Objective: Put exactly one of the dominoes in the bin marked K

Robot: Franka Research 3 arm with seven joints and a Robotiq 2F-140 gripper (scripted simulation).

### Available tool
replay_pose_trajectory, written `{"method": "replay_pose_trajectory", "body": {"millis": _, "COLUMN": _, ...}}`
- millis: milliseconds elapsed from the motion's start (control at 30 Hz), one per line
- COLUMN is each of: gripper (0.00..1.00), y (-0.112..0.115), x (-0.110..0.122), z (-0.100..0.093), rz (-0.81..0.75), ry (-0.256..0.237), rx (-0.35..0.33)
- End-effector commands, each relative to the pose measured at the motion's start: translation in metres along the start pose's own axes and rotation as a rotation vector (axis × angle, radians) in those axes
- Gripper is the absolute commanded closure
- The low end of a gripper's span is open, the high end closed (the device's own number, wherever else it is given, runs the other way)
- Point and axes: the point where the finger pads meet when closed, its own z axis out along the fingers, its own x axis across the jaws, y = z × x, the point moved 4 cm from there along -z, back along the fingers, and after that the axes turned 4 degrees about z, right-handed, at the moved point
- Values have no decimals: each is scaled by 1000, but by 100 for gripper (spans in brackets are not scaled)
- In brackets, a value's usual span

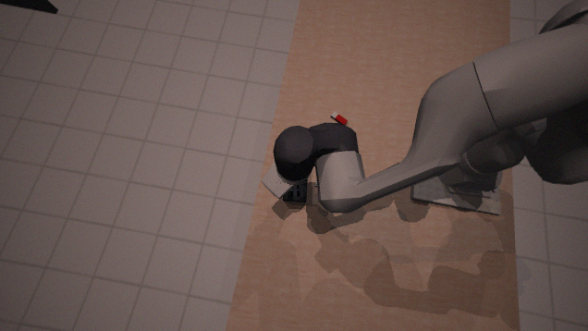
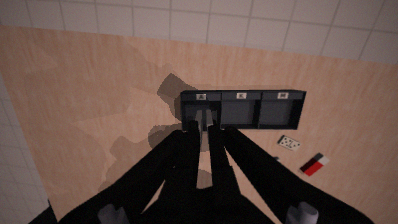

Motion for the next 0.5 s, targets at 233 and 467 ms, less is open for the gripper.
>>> {"method": "replay_pose_trajectory", "body": {"millis": 233, "gripper": 95, "y": 2, "x": 0, "z": -32, "rz": 3, "ry": 5, "rx": -6}}
{"method": "replay_pose_trajectory", "body": {"millis": 467, "gripper": 95, "y": 1, "x": 0, "z": -74, "rz": 3, "ry": 5, "rx": -6}}
